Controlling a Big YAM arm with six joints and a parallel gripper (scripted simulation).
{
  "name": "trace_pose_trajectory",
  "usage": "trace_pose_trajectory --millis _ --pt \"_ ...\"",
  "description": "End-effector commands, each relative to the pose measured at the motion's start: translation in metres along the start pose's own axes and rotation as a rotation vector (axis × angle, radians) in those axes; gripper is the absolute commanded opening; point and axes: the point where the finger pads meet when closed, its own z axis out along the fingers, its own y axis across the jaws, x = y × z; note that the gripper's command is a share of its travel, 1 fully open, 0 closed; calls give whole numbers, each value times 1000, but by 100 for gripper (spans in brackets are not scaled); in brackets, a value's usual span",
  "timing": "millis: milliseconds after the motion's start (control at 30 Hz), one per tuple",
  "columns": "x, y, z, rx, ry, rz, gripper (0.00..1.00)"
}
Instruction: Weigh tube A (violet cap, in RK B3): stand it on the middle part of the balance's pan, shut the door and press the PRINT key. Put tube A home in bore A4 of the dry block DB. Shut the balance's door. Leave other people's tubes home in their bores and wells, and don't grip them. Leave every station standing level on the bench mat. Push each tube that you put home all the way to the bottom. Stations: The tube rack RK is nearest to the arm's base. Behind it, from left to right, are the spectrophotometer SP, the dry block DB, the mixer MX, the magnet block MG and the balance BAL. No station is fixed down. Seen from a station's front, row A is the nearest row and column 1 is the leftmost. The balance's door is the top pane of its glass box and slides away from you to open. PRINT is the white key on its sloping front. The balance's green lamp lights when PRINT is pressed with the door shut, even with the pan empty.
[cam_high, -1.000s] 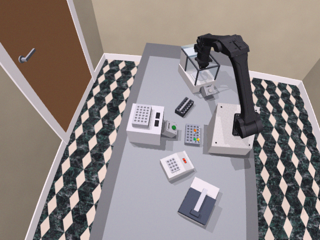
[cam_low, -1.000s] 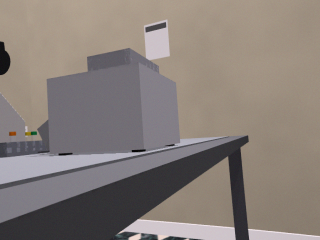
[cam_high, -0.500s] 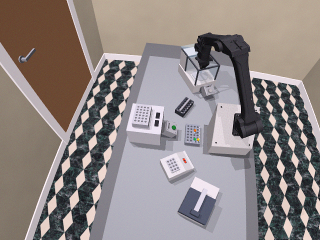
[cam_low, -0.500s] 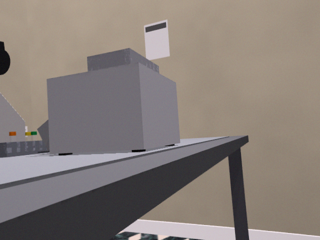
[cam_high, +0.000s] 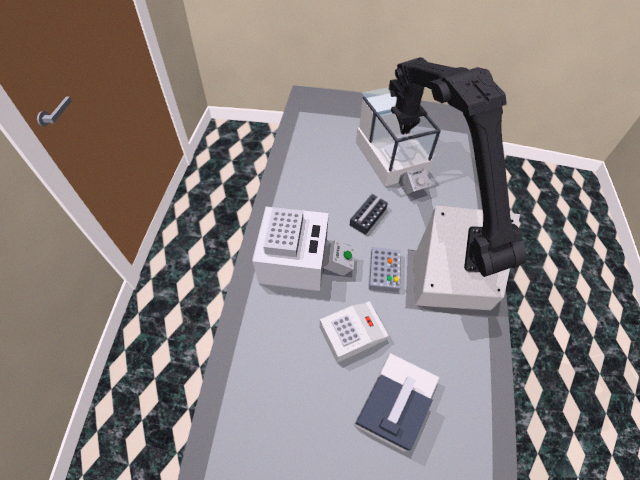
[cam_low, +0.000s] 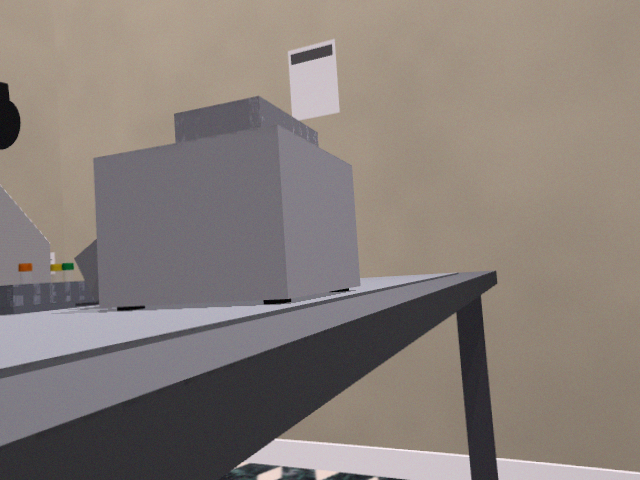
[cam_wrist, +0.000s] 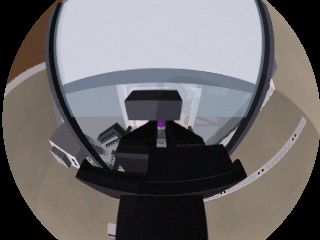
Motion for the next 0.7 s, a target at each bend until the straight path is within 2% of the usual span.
trace_pose_trajectory --millis 0,333,400,433,500,667 --pt "-22 0 -42 2 -71 -18 9" --pt "-21 -1 -59 2 -72 -17 9" --pt "-21 -1 -59 2 -72 -17 9" --pt "-13 5 -51 7 -47 -18 9" --pt "-22 4 -63 11 -68 -27 9" --pt "-21 -1 -73 3 -72 -17 9"
